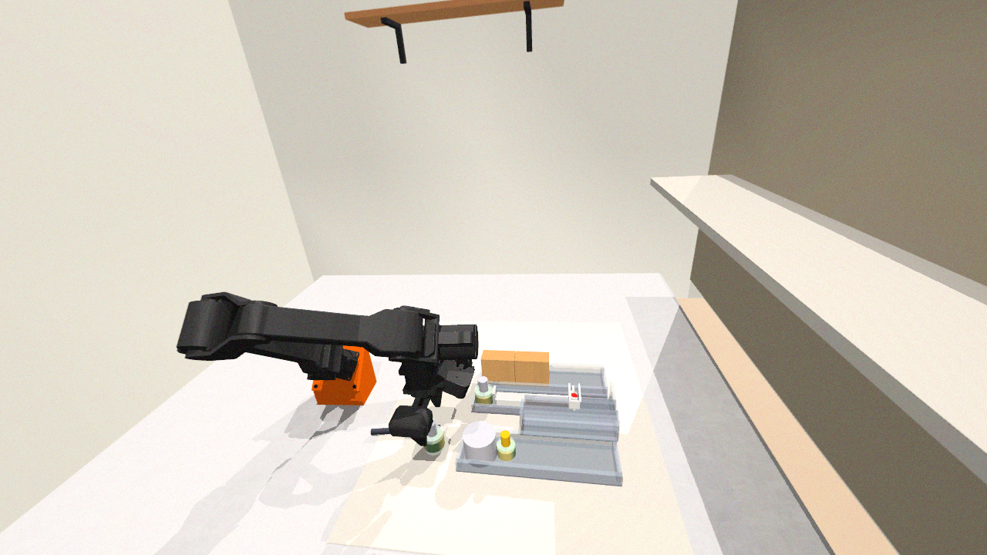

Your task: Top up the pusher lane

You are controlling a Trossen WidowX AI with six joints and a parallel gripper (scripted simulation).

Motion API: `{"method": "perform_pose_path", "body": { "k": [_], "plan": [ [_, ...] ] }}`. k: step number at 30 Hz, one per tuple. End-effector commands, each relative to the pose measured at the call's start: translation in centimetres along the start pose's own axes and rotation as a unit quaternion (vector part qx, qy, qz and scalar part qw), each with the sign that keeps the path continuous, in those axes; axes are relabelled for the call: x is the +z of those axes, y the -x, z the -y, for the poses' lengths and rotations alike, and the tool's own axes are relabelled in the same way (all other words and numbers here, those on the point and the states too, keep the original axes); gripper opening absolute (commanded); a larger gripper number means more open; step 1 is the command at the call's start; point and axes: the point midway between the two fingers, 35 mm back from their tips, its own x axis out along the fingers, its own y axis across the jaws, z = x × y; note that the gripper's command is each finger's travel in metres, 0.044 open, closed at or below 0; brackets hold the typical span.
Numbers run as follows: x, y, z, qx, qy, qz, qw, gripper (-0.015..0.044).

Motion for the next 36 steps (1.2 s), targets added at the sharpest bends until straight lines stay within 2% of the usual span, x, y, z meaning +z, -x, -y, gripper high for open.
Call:
{"method": "perform_pose_path", "body": {
  "k": [1,22,32,36],
  "plan": [
    [-0.1,-0.6,0.0,-0.002,0.004,0.0,1.0,0.044],
    [-0.1,-3.6,0.0,-0.002,0.004,0.001,1.0,0.044],
    [-0.1,-3.6,0.0,-0.002,0.004,0.001,1.0,0.0177],
    [-0.1,-3.6,0.0,-0.002,0.004,0.001,1.0,0.0151]
  ]
}}
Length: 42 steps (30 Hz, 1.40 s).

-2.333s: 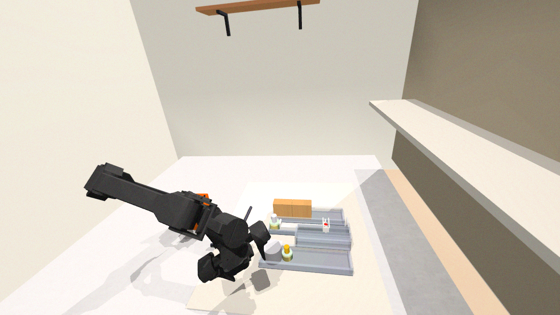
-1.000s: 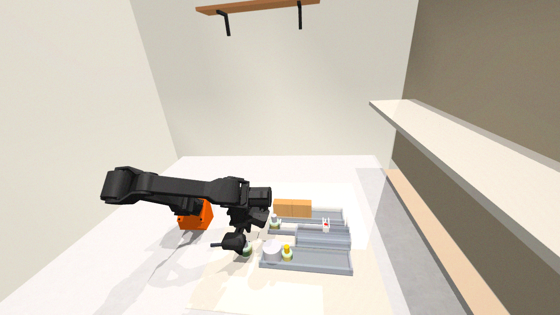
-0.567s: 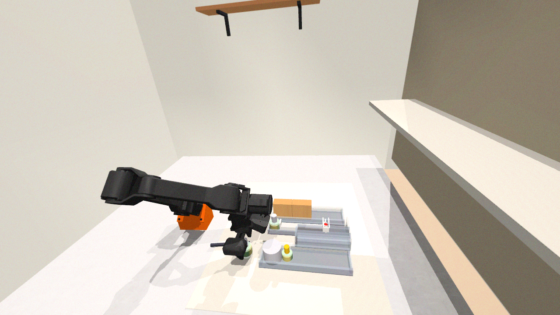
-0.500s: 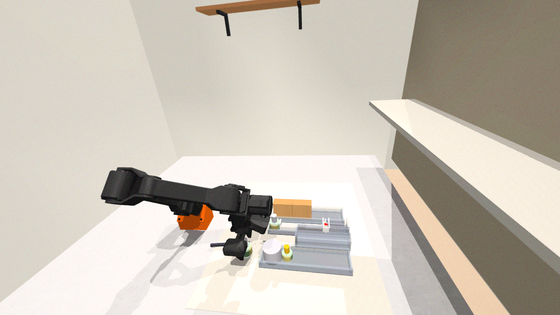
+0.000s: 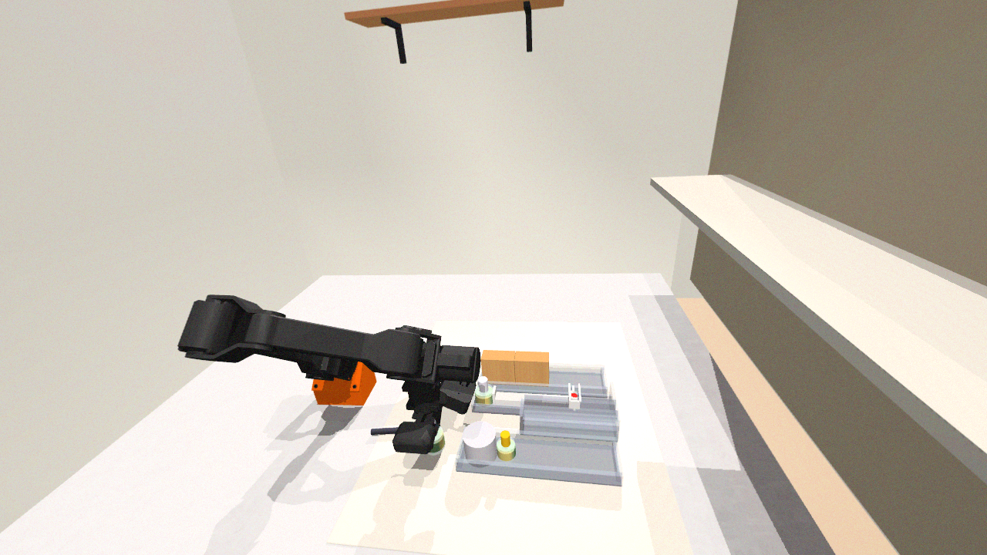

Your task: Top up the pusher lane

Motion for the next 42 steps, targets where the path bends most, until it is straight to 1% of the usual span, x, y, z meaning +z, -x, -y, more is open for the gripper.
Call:
{"method": "perform_pose_path", "body": {
  "k": [1,2,5,7,8,23,30,42],
  "plan": [
    [0.0,0.0,0.0,0.0,0.003,0.0,1.0,0.0144],
    [0.0,0.0,0.0,0.0,0.003,0.0,1.0,0.0138],
    [0.1,0.3,0.0,0.0,0.003,0.0,1.0,0.0059],
    [0.3,1.3,-0.2,0.002,0.003,0.001,1.0,0.0006],
    [0.3,1.9,-0.2,0.003,0.003,0.001,1.0,0.0],
    [0.0,10.2,-0.2,0.002,0.004,0.0,1.0,0.0],
    [0.3,10.0,-0.9,0.002,0.005,0.0,1.0,0.0],
    [2.6,7.6,-6.8,0.004,0.005,0.001,1.0,0.0]
  ]
}}
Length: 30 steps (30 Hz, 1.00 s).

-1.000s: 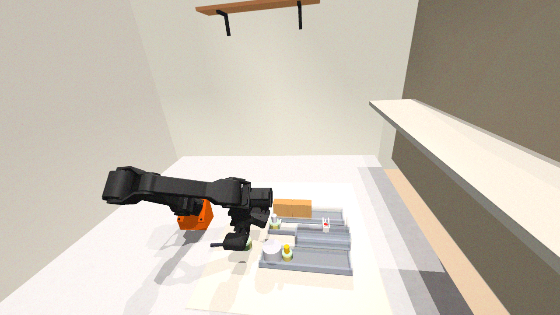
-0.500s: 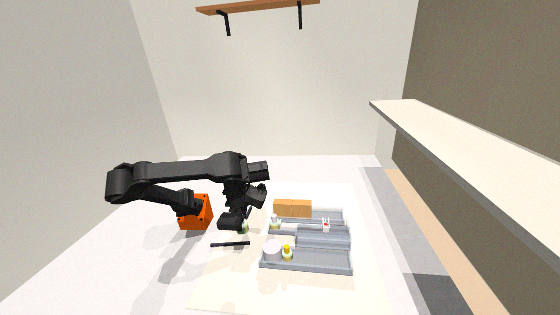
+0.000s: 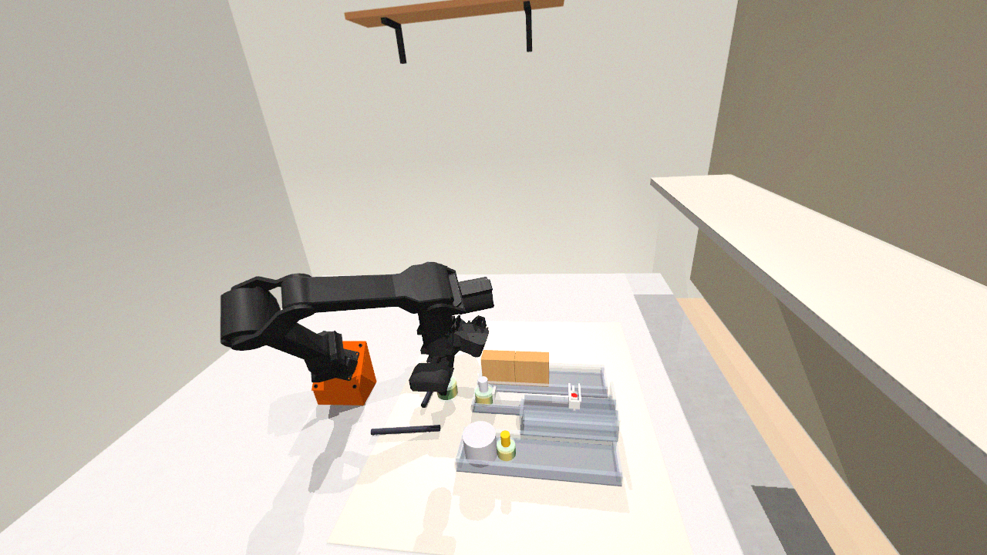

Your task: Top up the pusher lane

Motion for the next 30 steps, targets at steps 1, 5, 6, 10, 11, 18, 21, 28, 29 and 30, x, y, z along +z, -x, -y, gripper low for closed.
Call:
{"method": "perform_pose_path", "body": {
  "k": [1,5,6,10,11,18,21,28,29,30],
  "plan": [
    [0.5,-0.8,-2.0,0.001,-0.005,0.0,1.0,0.0],
    [1.0,-1.8,-3.9,0.001,-0.01,0.0,1.0,0.0],
    [1.1,-2.1,-4.4,0.001,-0.011,0.0,1.0,0.0],
    [1.3,-3.0,-6.3,0.0,-0.015,-0.001,1.0,0.0],
    [1.3,-3.1,-6.5,0.0,-0.016,-0.001,1.0,0.0],
    [1.4,-4.1,-6.6,0.0,-0.016,0.0,1.0,0.0],
    [1.3,-5.3,-6.5,0.0,-0.016,0.0,1.0,0.0],
    [1.4,-5.6,-6.5,0.0,-0.016,0.0,1.0,0.0],
    [1.4,-5.6,-6.5,0.0,-0.016,0.0,1.0,0.0],
    [1.5,-5.6,-6.5,0.0,-0.016,0.0,1.0,0.0]
  ]
}}
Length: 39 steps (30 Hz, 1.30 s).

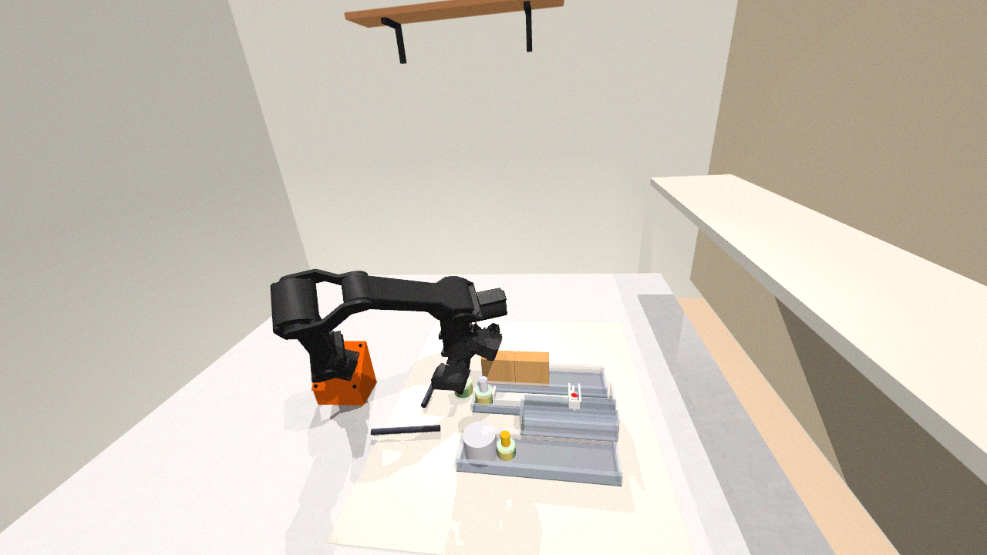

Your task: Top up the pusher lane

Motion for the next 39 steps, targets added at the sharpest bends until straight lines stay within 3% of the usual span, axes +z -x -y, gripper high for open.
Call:
{"method": "perform_pose_path", "body": {
  "k": [1,39],
  "plan": [
    [0.2,0.0,0.0,-0.001,0.004,0.002,1.0,0.0],
    [1.9,0.0,0.0,-0.001,0.003,0.002,1.0,0.0]
  ]
}}
